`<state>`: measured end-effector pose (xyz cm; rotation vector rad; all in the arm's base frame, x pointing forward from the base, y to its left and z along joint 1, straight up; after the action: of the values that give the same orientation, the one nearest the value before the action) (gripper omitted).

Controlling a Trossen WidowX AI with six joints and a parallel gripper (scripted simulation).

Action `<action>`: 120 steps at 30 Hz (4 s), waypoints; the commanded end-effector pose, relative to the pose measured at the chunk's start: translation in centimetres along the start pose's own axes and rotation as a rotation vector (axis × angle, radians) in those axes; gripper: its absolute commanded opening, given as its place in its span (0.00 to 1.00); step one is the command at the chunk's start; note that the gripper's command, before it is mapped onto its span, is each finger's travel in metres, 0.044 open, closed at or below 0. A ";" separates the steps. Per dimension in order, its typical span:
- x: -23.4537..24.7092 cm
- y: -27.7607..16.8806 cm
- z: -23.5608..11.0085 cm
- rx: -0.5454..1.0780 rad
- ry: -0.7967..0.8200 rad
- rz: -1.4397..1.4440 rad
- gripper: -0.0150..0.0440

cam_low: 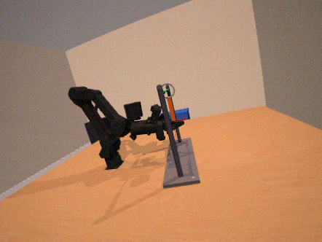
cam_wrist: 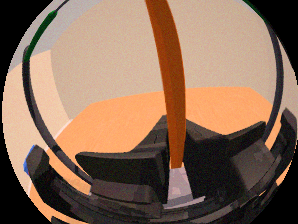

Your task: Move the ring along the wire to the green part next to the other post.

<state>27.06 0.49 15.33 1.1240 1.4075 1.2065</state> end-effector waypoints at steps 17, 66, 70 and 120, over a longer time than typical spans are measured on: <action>-0.6 0.5 -0.9 0.057 0.194 -0.129 0.00; 5.8 1.2 -2.5 0.143 0.086 -0.015 0.00; 6.2 1.2 -2.5 0.142 0.088 -0.014 0.00; 7.9 -0.5 -2.3 0.138 0.098 -0.012 0.00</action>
<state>23.63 7.94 14.44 1.1547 1.5943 1.1833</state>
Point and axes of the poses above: the point midway between the two fingers, 35 mm back from their tips, its own z axis out along the fingers, its own x axis across the jaws, y = z × x, the point moved 5 cm from there along -z, back along the fingers, and after that the axes turned 6 degrees about -z, right-handed, at the moved point
